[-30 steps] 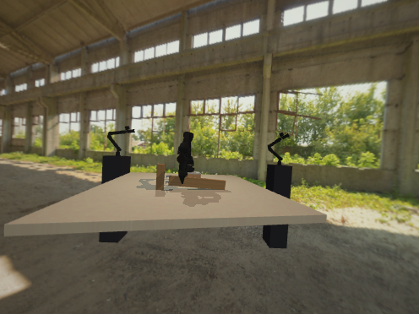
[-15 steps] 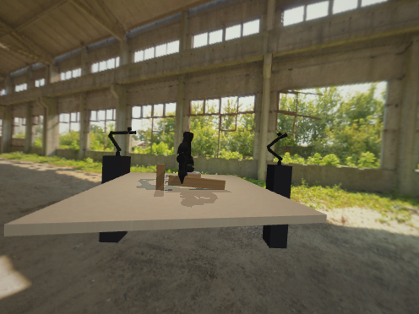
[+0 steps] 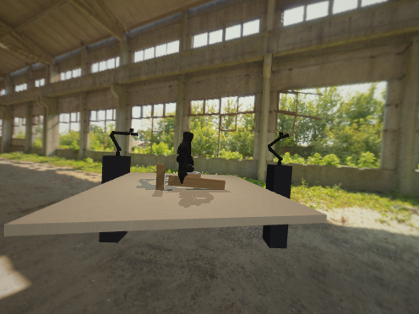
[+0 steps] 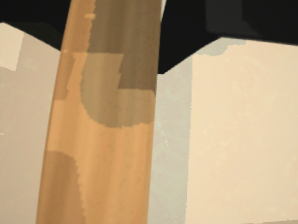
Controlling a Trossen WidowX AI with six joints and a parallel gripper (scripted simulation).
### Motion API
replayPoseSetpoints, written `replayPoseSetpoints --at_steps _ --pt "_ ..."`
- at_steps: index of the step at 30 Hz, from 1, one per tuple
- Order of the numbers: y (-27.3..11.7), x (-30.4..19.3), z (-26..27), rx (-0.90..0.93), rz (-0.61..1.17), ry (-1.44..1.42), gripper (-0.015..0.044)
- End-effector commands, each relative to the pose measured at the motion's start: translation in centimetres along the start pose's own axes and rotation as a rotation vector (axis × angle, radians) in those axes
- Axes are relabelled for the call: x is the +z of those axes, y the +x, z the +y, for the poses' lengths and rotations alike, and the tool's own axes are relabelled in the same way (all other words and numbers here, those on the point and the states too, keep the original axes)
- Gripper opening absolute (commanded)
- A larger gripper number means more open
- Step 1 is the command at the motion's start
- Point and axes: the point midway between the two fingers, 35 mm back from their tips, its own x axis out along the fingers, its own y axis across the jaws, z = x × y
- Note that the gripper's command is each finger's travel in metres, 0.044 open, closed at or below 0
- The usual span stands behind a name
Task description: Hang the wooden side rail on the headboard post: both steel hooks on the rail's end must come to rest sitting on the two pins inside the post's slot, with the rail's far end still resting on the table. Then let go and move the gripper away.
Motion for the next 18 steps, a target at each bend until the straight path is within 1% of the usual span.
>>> replayPoseSetpoints --at_steps 1,18 --pt "-0.31 -0.25 -0.42 -0.014 0.005 0.001 0.0" --pt "-0.34 -0.43 -0.4 -0.014 0.005 0.001 0.0"
